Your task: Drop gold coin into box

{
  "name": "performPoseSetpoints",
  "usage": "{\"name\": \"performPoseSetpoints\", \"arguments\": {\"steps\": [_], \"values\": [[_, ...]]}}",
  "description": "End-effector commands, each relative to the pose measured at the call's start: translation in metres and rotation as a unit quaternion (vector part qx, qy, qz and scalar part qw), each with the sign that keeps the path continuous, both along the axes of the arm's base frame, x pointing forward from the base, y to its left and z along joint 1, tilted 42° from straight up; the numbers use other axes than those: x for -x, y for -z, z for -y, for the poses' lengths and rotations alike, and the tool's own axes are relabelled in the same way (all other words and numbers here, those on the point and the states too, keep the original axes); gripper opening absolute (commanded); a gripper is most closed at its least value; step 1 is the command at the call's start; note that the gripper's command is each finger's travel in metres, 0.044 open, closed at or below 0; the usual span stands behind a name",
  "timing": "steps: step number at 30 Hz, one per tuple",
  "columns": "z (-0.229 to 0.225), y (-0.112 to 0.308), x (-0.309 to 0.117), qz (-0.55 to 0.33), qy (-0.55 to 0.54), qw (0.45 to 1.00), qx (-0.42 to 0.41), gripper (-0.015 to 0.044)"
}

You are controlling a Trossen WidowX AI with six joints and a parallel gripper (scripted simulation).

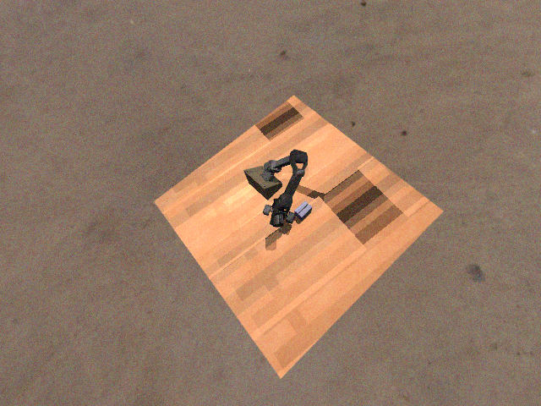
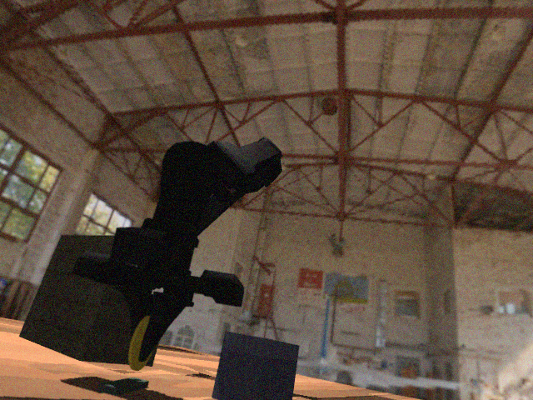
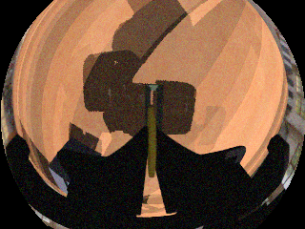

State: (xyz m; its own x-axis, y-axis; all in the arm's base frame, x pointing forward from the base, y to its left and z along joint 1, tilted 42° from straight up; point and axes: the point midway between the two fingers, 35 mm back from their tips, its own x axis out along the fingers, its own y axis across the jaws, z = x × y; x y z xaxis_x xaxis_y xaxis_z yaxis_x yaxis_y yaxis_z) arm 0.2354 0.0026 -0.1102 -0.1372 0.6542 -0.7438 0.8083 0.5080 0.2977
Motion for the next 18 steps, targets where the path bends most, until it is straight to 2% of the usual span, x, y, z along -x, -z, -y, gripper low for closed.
{"name": "performPoseSetpoints", "arguments": {"steps": [1, 18], "values": [[0.006, -0.005, -0.003, 0.002, -0.003, 1.0, 0.003, 0.0], [0.036, -0.034, -0.009, 0.003, -0.009, 1.0, 0.007, 0.0]]}}
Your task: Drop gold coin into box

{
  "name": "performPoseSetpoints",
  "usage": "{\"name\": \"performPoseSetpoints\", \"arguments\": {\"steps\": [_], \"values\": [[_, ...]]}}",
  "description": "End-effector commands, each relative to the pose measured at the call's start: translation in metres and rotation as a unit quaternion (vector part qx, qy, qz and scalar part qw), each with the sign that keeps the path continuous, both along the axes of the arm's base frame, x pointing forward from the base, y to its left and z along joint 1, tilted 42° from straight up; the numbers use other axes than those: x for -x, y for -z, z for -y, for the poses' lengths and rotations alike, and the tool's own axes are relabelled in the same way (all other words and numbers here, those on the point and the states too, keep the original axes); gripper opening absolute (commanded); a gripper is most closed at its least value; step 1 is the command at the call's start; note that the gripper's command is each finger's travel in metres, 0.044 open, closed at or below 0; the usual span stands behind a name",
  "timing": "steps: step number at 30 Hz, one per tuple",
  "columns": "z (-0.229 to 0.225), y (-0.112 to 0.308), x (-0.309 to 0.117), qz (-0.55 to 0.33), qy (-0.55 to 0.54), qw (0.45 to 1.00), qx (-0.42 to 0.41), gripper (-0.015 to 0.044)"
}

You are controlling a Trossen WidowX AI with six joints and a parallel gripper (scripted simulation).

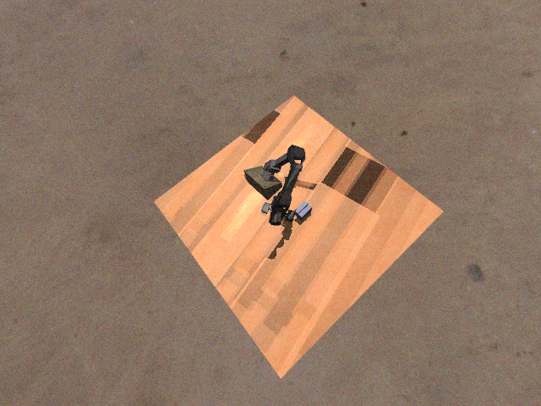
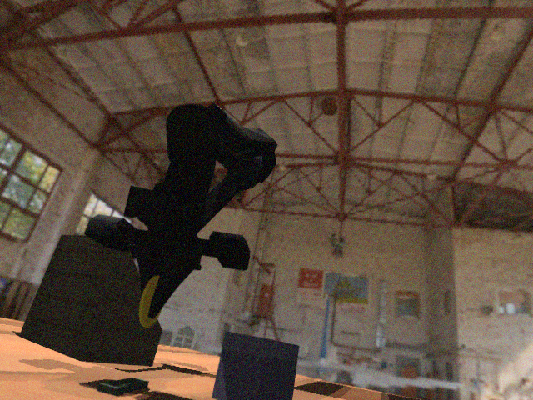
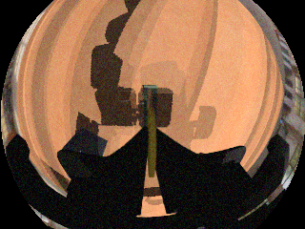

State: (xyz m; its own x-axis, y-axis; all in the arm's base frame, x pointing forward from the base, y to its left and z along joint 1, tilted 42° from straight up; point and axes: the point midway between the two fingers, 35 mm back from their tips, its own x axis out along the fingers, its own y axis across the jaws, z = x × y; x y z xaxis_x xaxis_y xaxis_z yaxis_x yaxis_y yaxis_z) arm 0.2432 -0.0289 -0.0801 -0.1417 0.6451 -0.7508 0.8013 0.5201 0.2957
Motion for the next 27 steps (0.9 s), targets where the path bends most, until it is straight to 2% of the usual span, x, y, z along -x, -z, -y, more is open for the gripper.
{"name": "performPoseSetpoints", "arguments": {"steps": [1, 14, 27], "values": [[0.006, -0.006, -0.001, 0.001, -0.004, 1.0, 0.002, 0.0], [0.023, -0.024, -0.001, -0.006, 0.001, 1.0, 0.005, 0.0], [0.03, -0.019, 0.001, -0.14, 0.158, 0.977, 0.035, 0.0]]}}
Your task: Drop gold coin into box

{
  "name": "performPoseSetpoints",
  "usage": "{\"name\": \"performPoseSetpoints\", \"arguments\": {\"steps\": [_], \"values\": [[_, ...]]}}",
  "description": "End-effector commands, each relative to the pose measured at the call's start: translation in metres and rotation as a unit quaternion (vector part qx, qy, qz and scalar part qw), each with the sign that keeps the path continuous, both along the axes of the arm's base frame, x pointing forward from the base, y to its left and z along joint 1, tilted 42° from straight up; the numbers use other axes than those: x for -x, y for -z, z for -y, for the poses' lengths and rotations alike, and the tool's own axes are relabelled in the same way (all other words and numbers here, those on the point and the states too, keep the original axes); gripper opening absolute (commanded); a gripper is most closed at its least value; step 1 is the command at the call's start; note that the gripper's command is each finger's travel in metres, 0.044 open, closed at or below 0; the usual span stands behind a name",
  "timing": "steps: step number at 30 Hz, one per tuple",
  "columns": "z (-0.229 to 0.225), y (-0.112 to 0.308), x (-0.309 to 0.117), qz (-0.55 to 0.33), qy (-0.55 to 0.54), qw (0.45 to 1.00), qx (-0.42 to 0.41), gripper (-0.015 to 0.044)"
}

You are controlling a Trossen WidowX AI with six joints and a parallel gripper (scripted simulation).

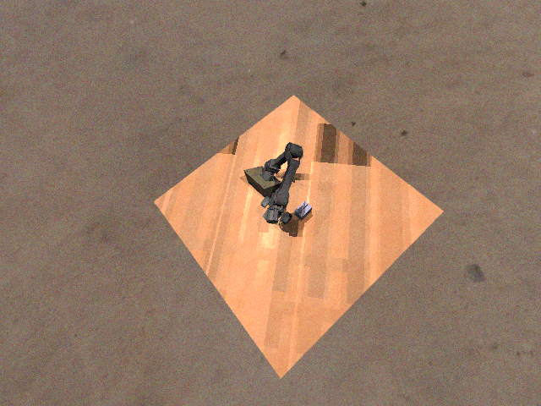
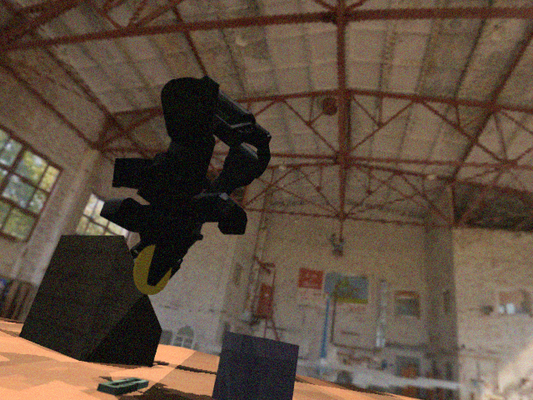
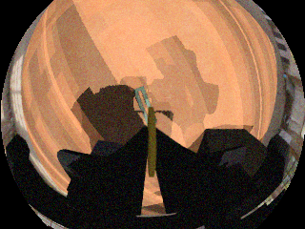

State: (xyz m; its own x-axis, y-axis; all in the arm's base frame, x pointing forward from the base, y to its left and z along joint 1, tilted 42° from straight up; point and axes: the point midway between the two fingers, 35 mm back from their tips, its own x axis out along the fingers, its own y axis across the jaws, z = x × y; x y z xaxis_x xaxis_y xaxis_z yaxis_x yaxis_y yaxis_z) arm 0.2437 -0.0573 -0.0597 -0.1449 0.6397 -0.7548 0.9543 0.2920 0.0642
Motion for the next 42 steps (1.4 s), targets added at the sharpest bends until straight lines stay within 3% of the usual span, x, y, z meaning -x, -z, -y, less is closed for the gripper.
{"name": "performPoseSetpoints", "arguments": {"steps": [1, 42], "values": [[0.002, 0.001, 0.001, -0.029, 0.031, 0.999, 0.007, 0.0], [-0.056, -0.044, -0.035, -0.024, 0.029, 0.999, 0.016, 0.0]]}}
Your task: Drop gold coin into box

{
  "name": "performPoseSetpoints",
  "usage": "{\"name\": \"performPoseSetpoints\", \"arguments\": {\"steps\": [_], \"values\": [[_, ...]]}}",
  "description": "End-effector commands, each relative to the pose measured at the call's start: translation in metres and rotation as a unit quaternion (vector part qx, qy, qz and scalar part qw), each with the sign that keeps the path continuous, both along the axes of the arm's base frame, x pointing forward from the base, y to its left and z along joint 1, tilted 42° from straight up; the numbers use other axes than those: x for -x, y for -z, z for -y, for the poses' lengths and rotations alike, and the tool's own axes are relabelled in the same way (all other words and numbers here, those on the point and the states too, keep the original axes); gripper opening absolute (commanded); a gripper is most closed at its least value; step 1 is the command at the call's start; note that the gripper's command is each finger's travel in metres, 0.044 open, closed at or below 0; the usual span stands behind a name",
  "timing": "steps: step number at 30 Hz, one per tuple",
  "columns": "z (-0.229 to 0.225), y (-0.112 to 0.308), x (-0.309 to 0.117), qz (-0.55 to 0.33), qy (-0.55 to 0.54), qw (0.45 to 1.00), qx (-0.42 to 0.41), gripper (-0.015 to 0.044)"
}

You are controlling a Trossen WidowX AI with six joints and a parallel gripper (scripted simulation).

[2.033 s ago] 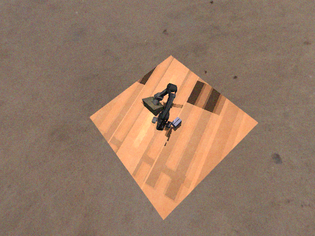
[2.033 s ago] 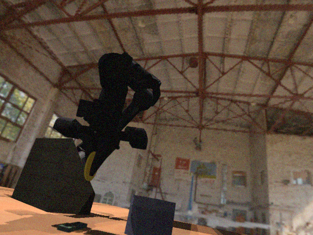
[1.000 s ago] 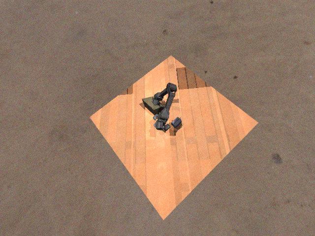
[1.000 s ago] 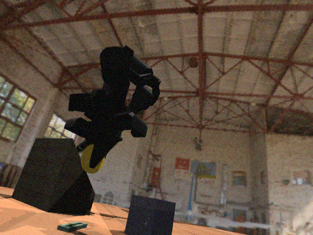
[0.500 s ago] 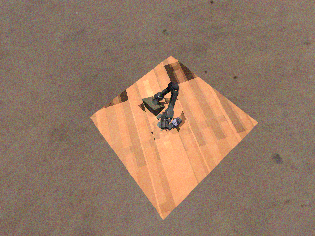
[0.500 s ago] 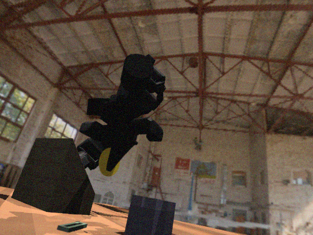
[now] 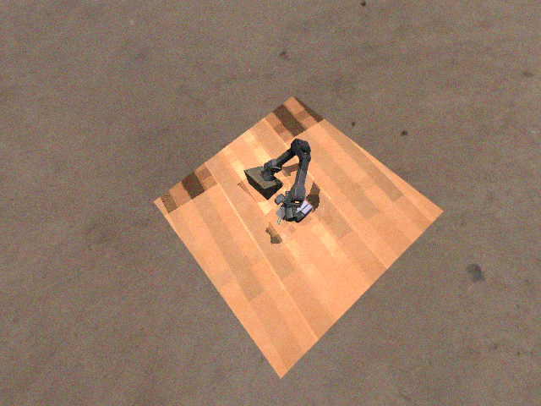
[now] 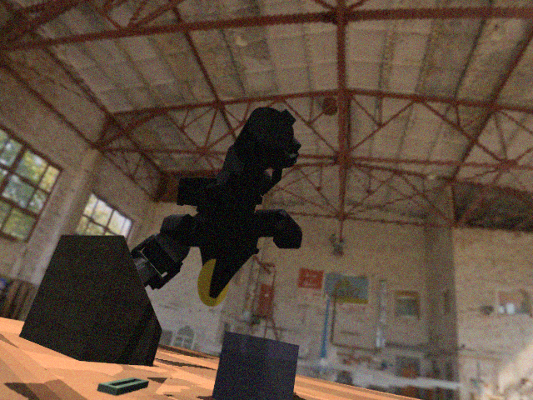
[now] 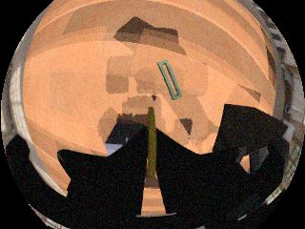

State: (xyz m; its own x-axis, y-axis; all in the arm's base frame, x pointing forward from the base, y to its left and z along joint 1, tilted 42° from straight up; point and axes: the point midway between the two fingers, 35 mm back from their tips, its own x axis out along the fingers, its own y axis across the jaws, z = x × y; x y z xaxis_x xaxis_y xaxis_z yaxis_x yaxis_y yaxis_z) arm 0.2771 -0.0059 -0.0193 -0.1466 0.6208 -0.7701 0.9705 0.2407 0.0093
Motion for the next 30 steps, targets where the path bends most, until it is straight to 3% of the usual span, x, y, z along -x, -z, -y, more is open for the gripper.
{"name": "performPoseSetpoints", "arguments": {"steps": [1, 30], "values": [[-0.007, -0.005, -0.003, -0.001, 0.002, 1.0, -0.002, 0.0], [-0.063, -0.048, -0.015, -0.005, 0.006, 1.0, -0.013, 0.0]]}}
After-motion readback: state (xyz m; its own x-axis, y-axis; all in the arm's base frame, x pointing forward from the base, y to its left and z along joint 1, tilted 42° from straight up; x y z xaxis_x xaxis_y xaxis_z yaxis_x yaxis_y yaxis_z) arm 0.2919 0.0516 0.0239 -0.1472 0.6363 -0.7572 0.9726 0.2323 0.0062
